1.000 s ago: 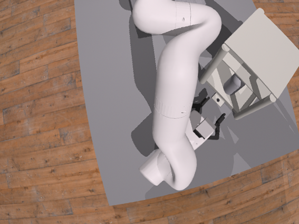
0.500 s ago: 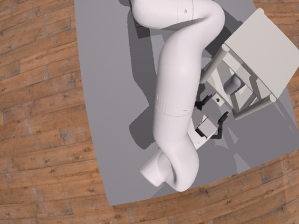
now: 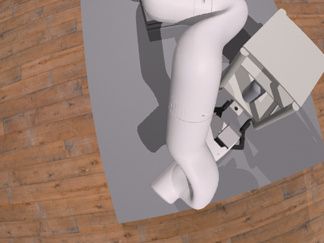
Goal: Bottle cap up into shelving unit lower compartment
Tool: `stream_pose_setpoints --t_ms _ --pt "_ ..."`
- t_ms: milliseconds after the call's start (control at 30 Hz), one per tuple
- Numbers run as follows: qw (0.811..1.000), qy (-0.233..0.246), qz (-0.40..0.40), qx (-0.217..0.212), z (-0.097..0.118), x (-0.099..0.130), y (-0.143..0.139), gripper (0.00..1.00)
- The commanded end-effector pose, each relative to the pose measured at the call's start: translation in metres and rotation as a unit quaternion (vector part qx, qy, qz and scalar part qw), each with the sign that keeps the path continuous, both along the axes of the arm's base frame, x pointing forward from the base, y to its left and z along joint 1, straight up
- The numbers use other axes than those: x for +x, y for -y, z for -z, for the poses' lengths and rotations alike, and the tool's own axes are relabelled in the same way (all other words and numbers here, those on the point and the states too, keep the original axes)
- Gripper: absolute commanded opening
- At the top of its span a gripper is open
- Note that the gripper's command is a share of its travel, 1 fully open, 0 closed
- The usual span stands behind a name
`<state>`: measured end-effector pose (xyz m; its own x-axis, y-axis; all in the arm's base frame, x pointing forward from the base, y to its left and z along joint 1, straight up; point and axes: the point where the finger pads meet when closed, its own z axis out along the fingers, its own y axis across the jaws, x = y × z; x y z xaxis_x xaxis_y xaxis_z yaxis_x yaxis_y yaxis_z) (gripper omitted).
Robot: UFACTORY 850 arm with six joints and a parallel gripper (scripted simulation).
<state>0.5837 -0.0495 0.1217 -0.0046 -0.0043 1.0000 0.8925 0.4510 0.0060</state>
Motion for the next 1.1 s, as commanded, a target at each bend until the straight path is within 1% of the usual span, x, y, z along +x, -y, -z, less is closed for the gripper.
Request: stream_pose_setpoints --t_ms 0,200,500,533,1067 --pt "1.0 0.001 0.0 0.0 -0.0091 0.0004 0.0002 0.81" --pt "1.0 0.001 0.0 0.0 -0.0161 0.0003 0.0003 0.81" --pt "1.0 0.001 0.0 0.0 -0.0177 0.0003 0.0003 0.81" --pt "1.0 0.001 0.0 0.0 -0.0177 0.0003 0.0003 1.0" --pt "1.0 0.001 0.0 0.0 -0.0177 0.0003 0.0003 1.0"
